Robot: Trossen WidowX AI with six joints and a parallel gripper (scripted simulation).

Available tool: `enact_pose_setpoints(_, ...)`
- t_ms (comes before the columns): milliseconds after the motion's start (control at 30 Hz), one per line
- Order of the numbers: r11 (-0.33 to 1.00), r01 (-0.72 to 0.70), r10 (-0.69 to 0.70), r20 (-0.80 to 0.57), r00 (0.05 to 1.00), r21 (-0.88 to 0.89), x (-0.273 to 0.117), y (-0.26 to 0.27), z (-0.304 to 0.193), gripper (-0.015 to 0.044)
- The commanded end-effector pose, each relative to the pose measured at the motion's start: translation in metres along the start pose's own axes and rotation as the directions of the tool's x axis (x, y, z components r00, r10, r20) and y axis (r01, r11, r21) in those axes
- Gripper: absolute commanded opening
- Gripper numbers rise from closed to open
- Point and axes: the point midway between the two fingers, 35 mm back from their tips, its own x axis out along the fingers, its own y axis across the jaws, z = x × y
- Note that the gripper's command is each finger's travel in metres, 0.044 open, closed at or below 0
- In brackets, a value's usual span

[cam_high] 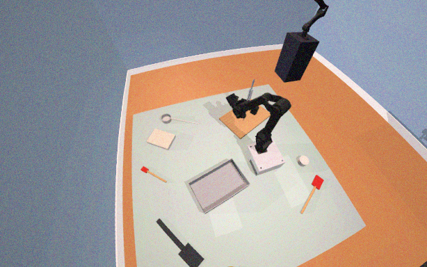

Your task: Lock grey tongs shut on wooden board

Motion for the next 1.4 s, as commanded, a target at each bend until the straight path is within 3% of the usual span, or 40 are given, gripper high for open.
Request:
enact_pose_setpoints(0, 1.000, -0.004, 0.004, -0.009, 1.000, 0.010, 0.000, 0.000, -0.002, -0.0150)
enact_pose_setpoints(233, 1.000, -0.003, 0.003, 0.027, 1.000, -0.004, 0.004, -0.003, -0.001, -0.0150)
enact_pose_setpoints(700, 0.996, 0.010, 0.022, 0.344, 0.939, -0.091, 0.031, -0.015, 0.004, -0.0150)
enact_pose_setpoints(1033, 0.994, 0.025, 0.039, 0.569, 0.821, -0.103, 0.041, -0.014, 0.003, -0.0150)
enact_pose_setpoints(1367, 0.997, 0.028, 0.038, 0.764, 0.644, -0.073, 0.041, -0.008, -0.002, -0.0150)
